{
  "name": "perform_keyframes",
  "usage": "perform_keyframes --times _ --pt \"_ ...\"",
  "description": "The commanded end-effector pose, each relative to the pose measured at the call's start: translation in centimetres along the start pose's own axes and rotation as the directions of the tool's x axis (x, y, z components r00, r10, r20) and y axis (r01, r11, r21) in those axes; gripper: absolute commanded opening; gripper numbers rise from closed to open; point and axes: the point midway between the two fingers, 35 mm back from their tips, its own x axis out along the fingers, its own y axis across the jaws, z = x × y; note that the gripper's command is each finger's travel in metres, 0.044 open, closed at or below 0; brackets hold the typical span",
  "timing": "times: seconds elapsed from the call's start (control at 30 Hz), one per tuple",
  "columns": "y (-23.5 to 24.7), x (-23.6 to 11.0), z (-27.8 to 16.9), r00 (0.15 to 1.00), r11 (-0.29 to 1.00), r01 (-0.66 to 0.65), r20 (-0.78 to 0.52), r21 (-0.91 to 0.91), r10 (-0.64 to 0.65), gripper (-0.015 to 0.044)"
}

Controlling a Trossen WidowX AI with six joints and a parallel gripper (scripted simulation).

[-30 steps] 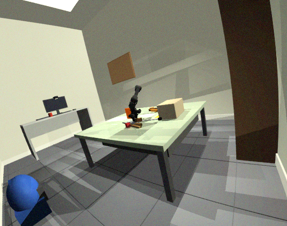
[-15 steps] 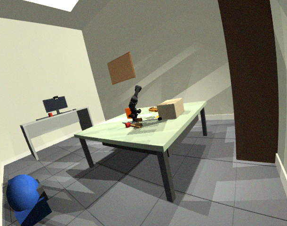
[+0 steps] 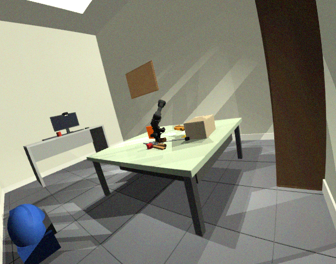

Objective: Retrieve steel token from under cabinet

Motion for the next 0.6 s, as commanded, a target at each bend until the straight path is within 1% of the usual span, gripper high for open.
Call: perform_keyframes --times 0.0,0.57 --pt "-0.1 0.0 0.4 1.000 1.000 0.004 -0.003 -0.013 -0.004 0.0000" --pt "0.1 0.0 3.6 1.000 0.999 0.001 -0.004 -0.049 -0.001 0.0000"
